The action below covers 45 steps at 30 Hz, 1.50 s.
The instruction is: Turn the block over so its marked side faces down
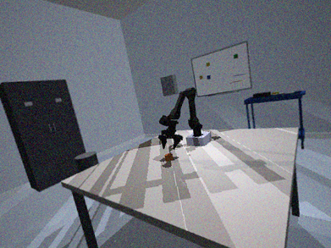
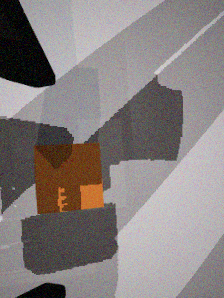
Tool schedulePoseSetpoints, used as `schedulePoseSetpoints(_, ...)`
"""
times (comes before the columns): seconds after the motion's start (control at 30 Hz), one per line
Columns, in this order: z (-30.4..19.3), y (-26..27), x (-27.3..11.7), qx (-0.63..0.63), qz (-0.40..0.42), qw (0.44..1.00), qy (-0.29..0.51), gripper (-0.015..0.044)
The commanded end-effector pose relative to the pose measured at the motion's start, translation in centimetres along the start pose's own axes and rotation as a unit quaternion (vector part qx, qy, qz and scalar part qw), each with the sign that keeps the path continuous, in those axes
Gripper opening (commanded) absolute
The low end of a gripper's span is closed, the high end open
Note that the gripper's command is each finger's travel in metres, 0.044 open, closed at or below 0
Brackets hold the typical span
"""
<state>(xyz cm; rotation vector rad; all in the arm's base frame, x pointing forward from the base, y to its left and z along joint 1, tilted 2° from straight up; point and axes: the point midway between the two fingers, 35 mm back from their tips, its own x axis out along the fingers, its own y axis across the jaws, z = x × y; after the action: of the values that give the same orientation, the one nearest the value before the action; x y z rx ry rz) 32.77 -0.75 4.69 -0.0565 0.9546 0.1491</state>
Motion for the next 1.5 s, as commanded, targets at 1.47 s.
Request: schedulePoseSetpoints(1.47, 1.5, 0.1, 3.7, -0.006, -0.004, 0.962, 0.274, 0.0440)
